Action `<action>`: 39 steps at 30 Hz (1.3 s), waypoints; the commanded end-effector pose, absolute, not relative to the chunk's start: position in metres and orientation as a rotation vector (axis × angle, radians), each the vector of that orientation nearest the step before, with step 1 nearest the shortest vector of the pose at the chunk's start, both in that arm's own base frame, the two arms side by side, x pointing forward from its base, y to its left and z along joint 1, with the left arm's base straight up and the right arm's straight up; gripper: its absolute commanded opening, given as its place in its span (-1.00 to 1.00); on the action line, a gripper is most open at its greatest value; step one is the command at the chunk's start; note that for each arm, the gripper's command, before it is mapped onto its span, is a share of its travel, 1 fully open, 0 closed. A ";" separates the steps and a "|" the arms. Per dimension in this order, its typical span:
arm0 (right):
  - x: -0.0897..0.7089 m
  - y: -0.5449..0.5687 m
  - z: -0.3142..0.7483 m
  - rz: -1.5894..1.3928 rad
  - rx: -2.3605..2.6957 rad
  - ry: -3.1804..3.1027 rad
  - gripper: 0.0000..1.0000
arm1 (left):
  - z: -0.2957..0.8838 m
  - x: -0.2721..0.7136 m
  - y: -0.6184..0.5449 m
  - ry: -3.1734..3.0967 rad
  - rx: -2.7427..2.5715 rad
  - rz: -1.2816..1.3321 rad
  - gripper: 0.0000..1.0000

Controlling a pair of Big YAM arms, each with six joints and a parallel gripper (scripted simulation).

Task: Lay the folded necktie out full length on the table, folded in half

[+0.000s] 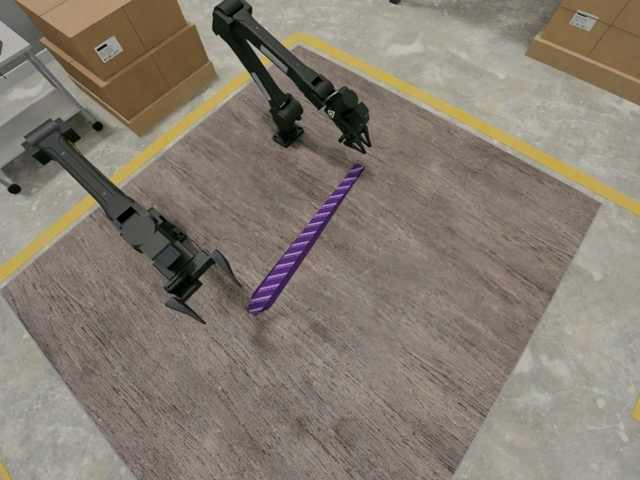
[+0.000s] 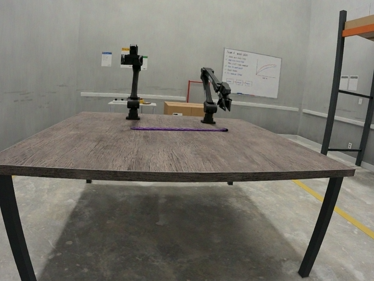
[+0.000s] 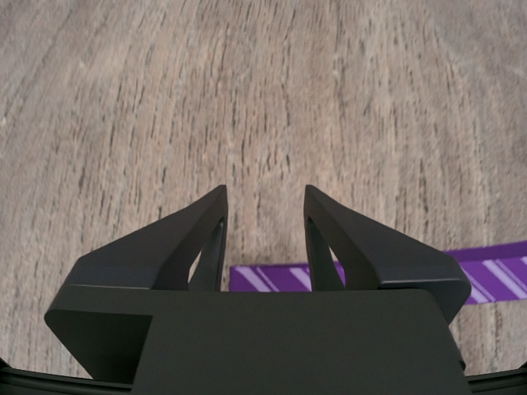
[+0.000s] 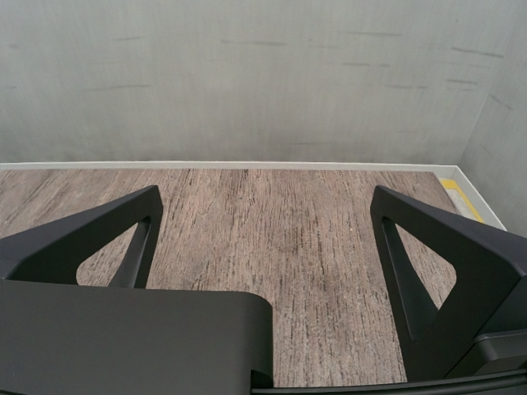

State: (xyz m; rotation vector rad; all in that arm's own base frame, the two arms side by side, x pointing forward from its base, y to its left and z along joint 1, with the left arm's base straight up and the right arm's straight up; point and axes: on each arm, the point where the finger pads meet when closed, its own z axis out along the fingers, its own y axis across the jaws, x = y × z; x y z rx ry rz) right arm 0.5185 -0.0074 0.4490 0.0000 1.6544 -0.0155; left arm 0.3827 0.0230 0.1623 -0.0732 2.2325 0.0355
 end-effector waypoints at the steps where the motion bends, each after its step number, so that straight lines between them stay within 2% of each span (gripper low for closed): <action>1: 0.521 0.000 0.481 0.001 0.000 1.591 1.00 | 0.156 0.380 0.029 2.246 -0.101 0.037 -0.32; 33: 0.521 0.000 0.481 0.001 0.000 1.591 1.00 | 0.060 0.337 0.038 2.440 -0.135 0.049 -0.91; 39: 0.521 0.000 0.481 0.001 0.000 1.591 1.00 | 0.060 0.337 0.038 2.440 -0.135 0.049 -0.91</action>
